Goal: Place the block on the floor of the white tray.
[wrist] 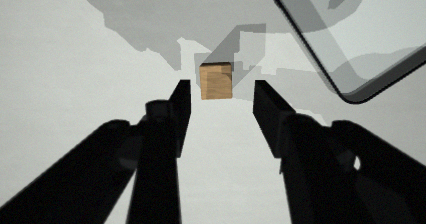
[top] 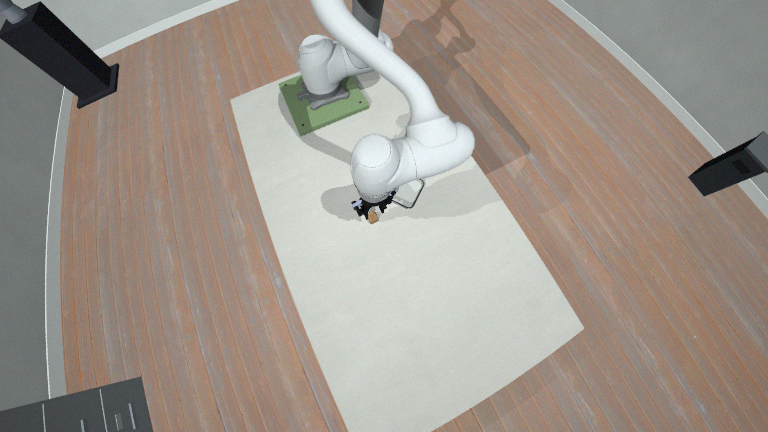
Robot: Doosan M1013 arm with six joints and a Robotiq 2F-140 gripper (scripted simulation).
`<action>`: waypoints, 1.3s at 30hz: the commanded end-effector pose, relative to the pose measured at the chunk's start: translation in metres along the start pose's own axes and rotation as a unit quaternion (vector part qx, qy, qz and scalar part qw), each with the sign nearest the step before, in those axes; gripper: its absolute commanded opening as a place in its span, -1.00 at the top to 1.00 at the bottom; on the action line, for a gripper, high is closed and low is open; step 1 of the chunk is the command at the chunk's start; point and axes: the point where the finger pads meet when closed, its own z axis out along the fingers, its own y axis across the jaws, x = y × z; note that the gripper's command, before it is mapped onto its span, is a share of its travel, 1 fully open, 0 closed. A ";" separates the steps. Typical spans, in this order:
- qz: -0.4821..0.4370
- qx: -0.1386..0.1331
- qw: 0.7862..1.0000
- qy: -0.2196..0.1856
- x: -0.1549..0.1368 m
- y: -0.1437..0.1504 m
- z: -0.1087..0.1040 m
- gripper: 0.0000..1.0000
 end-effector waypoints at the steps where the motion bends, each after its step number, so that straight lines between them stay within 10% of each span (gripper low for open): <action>1: -0.028 -0.008 0.999 -0.041 0.005 -0.007 0.008 0.20; 25: -0.016 -0.009 0.999 -0.042 0.003 -0.006 0.007 0.20; 39: 0.312 -0.023 0.949 -0.033 0.005 -0.006 0.008 0.20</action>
